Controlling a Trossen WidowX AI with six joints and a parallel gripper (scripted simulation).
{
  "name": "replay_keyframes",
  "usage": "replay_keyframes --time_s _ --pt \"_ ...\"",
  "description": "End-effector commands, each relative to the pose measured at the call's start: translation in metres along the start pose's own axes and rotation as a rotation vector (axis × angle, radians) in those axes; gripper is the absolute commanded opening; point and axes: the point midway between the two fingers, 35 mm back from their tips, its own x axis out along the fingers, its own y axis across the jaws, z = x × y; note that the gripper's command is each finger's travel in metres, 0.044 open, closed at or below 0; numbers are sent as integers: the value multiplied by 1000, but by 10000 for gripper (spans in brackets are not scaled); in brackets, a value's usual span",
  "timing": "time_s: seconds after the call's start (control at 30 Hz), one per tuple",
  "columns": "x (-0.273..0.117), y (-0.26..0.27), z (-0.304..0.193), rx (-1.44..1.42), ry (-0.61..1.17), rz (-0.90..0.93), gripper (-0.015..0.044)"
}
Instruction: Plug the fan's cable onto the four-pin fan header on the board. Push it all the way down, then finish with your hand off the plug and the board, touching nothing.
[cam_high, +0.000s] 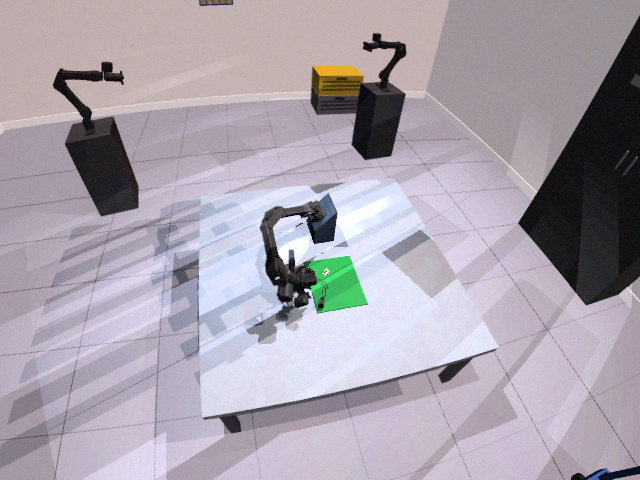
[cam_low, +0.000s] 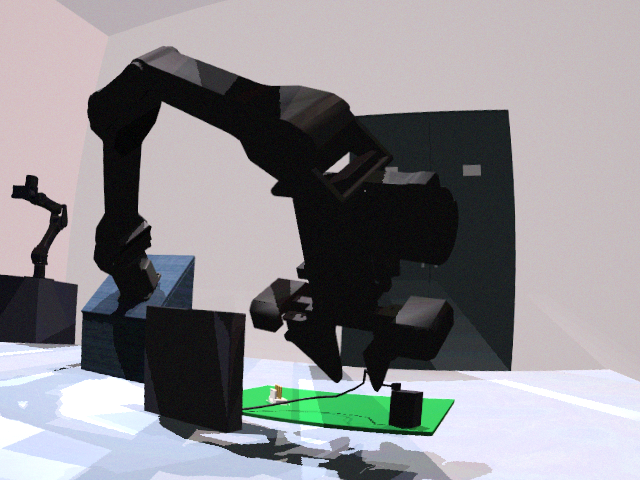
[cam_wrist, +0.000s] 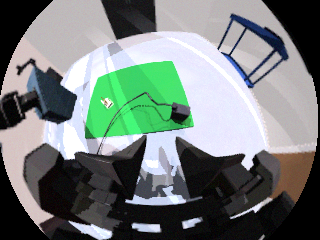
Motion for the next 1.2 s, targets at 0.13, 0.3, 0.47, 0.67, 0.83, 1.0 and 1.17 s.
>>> replay_keyframes --time_s 0.13,0.3,0.47,0.67,0.83,1.0,1.17 --pt "-5 -4 2 11 210 -15 205" --pt "-12 -7 5 17 343 -43 205" --pt "-22 -12 9 26 473 -85 205" --pt "-25 -13 11 24 503 -98 205" --pt "-27 -15 18 73 504 -118 336" --pt "-35 -21 44 460 488 -218 440" --pt "-43 -25 70 857 459 -328 440"
